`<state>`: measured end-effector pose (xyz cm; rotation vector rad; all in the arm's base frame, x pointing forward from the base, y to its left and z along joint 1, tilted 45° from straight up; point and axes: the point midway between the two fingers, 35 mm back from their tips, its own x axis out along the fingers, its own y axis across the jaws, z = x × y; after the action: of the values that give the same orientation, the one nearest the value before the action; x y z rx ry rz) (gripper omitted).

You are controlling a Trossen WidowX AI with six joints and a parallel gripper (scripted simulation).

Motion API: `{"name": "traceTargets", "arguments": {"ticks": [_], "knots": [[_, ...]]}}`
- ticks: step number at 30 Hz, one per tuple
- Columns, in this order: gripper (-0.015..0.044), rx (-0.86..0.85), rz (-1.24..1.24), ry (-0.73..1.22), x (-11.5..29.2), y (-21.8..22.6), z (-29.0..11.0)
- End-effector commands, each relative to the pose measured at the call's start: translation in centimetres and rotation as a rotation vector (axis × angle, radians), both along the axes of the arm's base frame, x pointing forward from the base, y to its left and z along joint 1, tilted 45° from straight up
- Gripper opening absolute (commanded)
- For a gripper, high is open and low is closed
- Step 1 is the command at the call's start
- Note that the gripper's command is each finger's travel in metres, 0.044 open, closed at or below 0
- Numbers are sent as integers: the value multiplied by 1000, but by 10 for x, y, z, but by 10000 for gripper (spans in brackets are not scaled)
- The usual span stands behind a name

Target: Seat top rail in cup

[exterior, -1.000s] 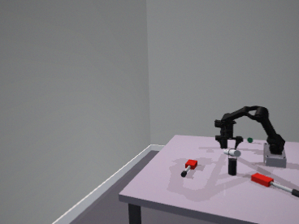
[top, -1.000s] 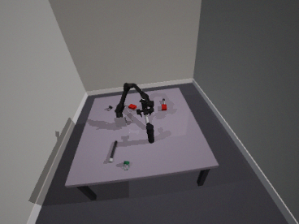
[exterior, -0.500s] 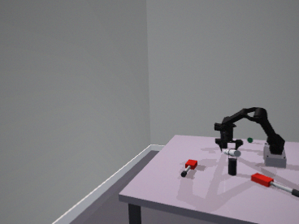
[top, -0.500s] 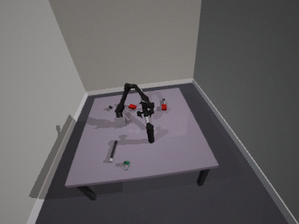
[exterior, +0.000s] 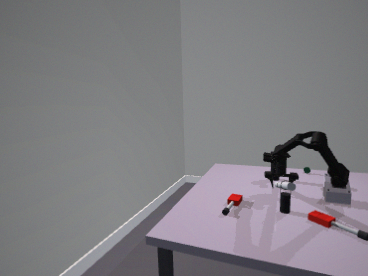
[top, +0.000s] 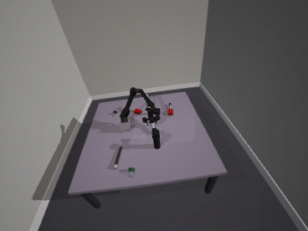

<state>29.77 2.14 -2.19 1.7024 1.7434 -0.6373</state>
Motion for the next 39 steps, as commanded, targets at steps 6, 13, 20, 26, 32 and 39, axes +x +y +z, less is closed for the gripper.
{"name": "traceTargets", "arguments": {"ticks": [6, 13, 20, 26, 32, 39], "knots": [[204, 7, -3, 6, -1, 2, -2], [138, 7, -3, 6, -1, 2, -2], [12, 7, -3, 6, -1, -1, 1], [0, -38, -3, -3, 2, -13, 5], [0, -208, -3, -24, 7, -55, 19], [0, -316, -6, -28, 7, -83, 30]]}}
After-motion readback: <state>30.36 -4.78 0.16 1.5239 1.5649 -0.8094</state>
